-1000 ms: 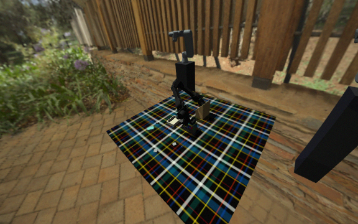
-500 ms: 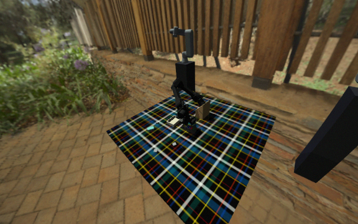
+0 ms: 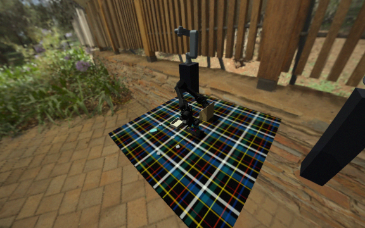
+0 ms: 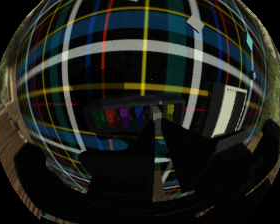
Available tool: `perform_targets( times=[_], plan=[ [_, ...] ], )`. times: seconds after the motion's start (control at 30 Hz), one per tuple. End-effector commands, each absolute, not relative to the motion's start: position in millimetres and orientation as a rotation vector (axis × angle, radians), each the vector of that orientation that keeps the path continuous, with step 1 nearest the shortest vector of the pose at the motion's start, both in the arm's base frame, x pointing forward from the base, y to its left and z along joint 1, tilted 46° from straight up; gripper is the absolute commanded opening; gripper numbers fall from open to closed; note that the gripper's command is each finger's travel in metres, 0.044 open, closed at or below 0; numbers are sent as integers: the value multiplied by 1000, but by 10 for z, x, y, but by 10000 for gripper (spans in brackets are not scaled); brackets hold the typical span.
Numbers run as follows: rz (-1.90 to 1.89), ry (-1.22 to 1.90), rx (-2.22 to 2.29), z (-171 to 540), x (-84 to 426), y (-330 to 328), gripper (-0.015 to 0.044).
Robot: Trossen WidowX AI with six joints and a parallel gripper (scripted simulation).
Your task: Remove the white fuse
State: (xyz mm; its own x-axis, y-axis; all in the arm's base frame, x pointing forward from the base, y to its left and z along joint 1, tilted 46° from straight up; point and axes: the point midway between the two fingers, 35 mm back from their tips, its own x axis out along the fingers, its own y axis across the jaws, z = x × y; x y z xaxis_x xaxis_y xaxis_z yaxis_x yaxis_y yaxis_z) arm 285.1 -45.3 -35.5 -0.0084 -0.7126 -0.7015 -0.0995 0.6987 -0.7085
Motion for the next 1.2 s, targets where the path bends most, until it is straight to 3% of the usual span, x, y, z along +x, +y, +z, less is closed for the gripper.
perform_targets(
  times=[0.0, 1.17],
  plan=[
    [-554, 1524, -685, -336, 2862, -431, 0],
    [-554, 1525, -689, -214, 2855, -311, 0]
  ],
)
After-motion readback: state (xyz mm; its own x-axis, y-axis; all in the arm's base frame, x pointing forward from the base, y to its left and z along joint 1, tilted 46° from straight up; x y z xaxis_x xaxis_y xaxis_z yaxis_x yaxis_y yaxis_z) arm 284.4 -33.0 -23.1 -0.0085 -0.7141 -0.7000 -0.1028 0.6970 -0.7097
